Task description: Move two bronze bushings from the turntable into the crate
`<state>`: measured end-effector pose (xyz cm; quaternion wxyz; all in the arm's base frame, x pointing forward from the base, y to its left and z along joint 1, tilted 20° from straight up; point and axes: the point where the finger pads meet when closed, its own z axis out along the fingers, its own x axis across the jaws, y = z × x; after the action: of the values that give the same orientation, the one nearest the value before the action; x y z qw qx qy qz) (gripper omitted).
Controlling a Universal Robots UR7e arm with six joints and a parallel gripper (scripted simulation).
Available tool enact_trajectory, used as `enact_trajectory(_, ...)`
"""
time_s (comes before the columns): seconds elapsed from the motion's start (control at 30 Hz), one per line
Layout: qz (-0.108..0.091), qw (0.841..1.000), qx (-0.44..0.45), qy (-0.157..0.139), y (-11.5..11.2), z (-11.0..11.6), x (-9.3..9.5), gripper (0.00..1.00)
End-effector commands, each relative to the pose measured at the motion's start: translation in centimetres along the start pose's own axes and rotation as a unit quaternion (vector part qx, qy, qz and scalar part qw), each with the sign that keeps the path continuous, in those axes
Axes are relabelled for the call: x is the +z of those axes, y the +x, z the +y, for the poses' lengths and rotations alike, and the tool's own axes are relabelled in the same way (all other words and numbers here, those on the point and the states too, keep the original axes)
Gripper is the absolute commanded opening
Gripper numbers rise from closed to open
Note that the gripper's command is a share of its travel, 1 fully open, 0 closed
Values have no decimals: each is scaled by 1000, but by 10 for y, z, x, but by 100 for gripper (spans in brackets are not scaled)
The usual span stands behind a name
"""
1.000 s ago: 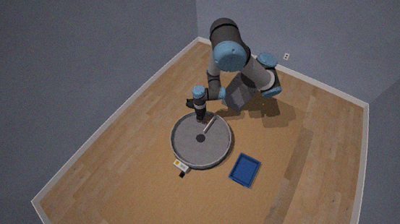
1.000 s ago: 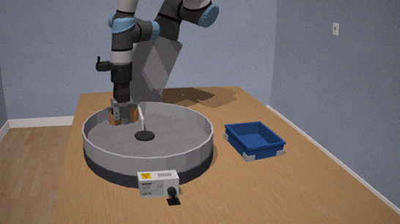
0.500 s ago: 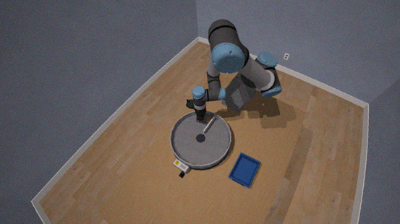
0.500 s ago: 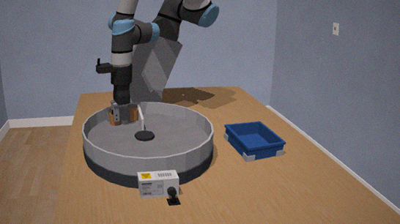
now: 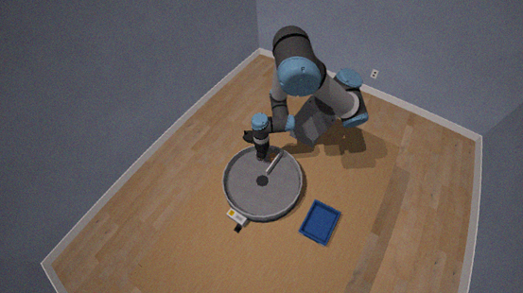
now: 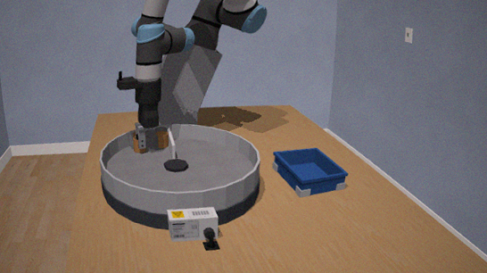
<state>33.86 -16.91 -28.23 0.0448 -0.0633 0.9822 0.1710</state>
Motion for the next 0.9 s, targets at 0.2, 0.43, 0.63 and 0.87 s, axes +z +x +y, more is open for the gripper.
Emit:
enact_trajectory(0.2, 0, 1000, 0, 1, 0, 0, 0, 0)
enact_trajectory(0.43, 0, 1000, 0, 1, 0, 0, 0, 0)
enact_trajectory(0.63, 0, 1000, 0, 1, 0, 0, 0, 0)
enact_trajectory(0.87, 0, 1000, 0, 1, 0, 0, 0, 0)
